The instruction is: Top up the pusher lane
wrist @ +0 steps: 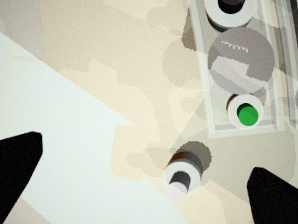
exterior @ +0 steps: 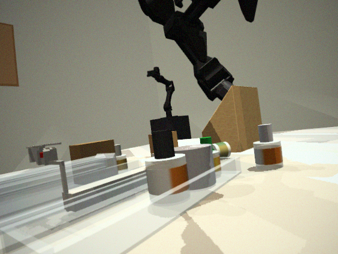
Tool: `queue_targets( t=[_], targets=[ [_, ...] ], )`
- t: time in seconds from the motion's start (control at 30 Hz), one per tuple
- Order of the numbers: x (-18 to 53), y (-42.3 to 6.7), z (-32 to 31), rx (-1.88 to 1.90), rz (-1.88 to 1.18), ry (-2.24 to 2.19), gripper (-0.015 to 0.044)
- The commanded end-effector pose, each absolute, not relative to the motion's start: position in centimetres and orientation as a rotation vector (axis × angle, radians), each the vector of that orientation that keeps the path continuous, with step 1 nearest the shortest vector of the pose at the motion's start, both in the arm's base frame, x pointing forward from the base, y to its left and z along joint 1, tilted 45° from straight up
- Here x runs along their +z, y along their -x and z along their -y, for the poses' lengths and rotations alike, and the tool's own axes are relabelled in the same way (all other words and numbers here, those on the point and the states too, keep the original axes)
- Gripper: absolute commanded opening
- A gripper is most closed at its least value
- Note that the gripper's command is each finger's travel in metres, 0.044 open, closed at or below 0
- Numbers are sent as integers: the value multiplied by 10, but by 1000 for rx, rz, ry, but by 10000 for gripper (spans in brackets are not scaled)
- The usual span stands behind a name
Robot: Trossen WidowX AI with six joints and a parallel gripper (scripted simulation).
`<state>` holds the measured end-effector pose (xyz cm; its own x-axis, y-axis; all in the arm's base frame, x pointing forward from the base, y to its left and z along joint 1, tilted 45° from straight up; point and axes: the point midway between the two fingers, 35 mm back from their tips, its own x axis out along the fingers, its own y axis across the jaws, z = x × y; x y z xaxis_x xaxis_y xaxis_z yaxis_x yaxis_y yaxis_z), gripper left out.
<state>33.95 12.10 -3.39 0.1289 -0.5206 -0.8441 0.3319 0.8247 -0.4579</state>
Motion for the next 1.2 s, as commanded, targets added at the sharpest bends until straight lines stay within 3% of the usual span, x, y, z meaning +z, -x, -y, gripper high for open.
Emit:
queue_targets(
  t=[0.0, 0.17, 1.17],
  targets=[
    [-79, -296, -106, -635, -1468, 413, 440],
    [-99, -261, -93, -642, -1563, 557, 440],
    [-148, -258, -47, -643, -1562, 559, 440]
  ],
)
